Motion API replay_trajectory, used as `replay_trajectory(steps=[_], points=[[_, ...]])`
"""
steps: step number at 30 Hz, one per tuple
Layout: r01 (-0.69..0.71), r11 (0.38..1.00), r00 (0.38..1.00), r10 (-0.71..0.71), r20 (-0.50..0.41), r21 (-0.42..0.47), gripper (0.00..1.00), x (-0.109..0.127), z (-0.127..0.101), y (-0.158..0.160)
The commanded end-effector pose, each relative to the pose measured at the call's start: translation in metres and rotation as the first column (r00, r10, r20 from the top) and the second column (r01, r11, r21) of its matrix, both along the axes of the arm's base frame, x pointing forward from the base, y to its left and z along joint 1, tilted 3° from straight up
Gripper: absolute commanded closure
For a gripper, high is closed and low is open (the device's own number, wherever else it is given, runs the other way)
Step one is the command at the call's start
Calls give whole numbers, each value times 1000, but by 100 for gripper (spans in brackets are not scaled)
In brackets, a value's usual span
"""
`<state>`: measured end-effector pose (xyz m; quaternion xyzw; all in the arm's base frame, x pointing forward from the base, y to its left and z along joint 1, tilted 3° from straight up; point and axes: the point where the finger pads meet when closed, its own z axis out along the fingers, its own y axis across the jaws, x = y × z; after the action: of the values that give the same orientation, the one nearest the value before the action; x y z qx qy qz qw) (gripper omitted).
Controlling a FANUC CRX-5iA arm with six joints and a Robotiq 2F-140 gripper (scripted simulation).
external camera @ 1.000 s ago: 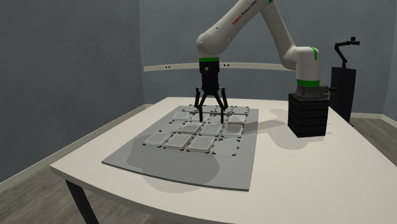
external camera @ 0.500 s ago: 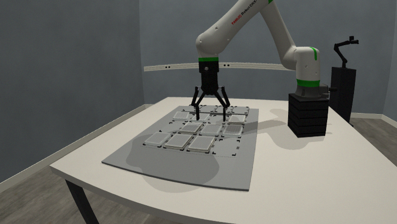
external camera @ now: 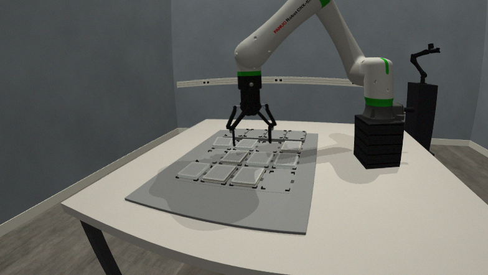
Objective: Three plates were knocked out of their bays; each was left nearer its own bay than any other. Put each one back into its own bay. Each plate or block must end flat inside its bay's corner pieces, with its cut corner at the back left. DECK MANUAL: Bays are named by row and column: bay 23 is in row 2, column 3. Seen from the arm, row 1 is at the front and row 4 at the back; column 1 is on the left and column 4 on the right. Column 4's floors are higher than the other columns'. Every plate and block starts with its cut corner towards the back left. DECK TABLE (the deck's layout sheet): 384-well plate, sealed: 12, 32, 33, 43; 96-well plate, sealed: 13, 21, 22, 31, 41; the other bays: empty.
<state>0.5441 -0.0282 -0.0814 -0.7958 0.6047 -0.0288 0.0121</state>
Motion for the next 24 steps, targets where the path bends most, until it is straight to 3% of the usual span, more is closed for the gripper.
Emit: replay_trajectory(steps=[1, 10, 22, 24], points=[[-180, 984, 984, 180, -9, 9, 0, 16, 1, -14], [-402, 916, 916, 402, -12, -2, 0, 36, 0, -34], [-726, 687, 687, 726, -23, -20, 0, 70, 0, -68], [-726, 687, 687, 726, -23, -20, 0, 70, 0, -68]])
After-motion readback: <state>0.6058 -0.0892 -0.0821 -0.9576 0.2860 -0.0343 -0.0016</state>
